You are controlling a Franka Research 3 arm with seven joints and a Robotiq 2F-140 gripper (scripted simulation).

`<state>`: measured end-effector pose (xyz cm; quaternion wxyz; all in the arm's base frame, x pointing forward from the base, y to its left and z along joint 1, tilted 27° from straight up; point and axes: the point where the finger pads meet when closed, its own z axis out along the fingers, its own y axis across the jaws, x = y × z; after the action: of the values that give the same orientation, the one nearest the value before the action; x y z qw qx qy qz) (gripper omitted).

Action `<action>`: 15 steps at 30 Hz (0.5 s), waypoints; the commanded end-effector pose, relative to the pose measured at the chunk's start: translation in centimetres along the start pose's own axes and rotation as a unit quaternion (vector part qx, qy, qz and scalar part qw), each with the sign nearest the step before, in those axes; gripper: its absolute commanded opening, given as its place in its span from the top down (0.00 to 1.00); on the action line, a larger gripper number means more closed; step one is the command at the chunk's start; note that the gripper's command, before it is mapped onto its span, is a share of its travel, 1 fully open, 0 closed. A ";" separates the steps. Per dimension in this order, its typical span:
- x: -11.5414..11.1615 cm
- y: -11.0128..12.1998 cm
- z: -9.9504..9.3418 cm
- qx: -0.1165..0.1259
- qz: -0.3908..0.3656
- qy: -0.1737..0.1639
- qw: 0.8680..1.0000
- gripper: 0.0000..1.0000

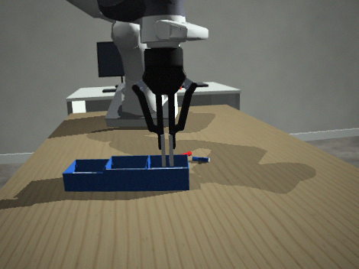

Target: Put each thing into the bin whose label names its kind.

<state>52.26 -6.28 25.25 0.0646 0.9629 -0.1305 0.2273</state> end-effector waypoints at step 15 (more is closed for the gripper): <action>-0.3 0.2 -3.6 -0.003 -0.003 -0.004 1.000 0.95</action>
<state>50.89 -5.39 28.45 0.0625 0.9623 -0.1310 0.2299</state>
